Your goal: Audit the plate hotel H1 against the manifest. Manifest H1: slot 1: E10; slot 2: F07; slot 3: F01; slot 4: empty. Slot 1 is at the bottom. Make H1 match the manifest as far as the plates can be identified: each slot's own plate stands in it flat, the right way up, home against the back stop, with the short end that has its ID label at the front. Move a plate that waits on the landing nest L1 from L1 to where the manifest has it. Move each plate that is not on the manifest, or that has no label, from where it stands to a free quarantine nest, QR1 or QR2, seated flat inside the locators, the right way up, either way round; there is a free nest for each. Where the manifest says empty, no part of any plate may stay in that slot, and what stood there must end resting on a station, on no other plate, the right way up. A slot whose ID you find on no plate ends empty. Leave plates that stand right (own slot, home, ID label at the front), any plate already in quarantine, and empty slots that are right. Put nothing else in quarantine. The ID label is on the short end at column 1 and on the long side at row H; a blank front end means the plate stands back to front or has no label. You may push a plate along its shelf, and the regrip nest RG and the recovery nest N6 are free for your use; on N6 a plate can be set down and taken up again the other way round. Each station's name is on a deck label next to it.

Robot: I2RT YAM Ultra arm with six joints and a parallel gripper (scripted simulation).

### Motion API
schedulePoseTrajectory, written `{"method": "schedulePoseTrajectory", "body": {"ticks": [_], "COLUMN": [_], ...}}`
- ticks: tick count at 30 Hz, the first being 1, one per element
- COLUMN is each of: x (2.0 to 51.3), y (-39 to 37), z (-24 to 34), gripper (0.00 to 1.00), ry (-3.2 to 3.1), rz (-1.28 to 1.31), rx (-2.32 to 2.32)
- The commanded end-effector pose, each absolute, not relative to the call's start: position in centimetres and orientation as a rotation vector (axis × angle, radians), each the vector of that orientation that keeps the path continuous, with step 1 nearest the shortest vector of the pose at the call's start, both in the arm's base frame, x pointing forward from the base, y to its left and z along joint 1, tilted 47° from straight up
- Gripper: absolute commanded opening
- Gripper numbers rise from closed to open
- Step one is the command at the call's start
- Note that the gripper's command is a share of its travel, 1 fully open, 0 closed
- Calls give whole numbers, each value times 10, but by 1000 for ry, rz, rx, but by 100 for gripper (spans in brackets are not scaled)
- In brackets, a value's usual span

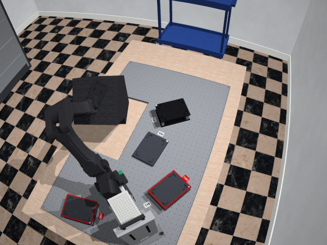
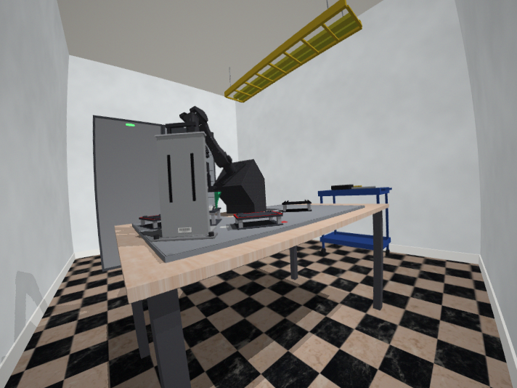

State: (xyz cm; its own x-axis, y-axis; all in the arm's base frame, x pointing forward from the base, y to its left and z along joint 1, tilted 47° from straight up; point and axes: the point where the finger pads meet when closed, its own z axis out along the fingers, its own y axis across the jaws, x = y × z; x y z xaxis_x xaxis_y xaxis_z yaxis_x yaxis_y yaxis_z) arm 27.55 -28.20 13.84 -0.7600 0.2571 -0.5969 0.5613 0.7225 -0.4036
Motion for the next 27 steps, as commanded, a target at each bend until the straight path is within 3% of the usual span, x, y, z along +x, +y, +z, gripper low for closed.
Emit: {"method": "schedulePoseTrajectory", "body": {"ticks": [1,4,5,27], "x": [279,279,279,280], "y": [-283,-283,-283,-280], "z": [145,145,145,153], "gripper": [100,100,87,87], "ry": [2386,2386,2386,2361], "rz": [-800,-800,-800,-798], "rx": [616,616,616,604]}}
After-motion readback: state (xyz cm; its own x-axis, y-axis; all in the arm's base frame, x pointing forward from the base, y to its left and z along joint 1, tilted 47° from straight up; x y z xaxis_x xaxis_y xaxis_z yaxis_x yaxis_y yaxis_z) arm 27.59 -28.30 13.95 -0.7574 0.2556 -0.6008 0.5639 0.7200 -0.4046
